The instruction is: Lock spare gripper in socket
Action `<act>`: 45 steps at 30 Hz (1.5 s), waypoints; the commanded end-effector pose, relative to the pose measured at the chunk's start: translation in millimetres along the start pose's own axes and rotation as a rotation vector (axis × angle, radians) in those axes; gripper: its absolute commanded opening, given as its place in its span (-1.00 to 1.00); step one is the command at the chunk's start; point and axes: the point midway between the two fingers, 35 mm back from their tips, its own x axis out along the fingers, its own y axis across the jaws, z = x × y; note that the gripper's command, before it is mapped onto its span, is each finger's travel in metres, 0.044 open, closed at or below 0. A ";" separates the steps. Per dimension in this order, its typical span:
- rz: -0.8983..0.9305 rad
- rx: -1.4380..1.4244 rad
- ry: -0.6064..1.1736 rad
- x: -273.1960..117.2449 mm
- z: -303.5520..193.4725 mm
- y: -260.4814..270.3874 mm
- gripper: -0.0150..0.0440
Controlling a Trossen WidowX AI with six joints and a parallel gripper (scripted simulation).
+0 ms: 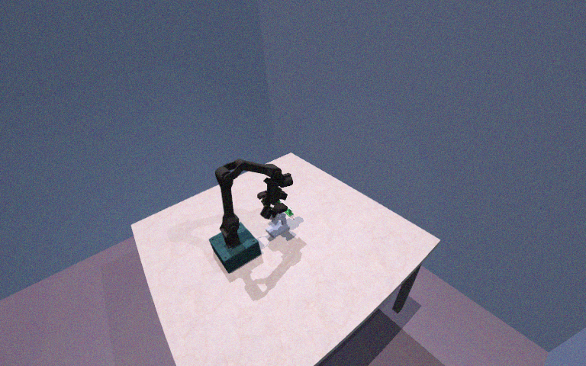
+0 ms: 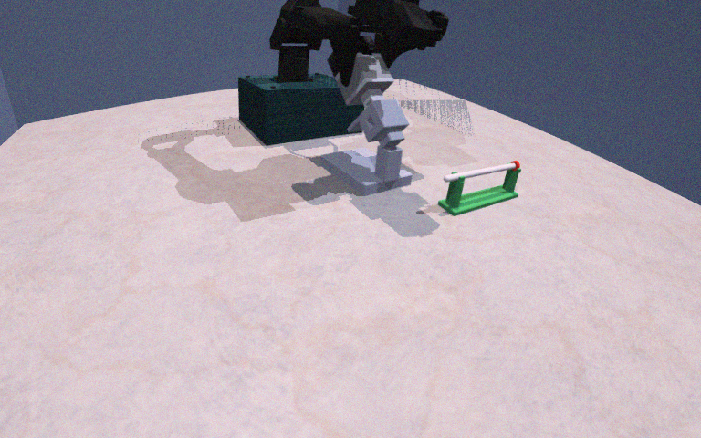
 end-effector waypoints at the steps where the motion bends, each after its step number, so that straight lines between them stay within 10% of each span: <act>1: 0.005 0.004 -0.001 2.1 4.5 0.8 -0.49; 40: 0.001 0.000 0.001 12.5 20.4 0.0 -0.49; 45: 0.001 0.000 0.001 12.5 20.4 0.0 -0.05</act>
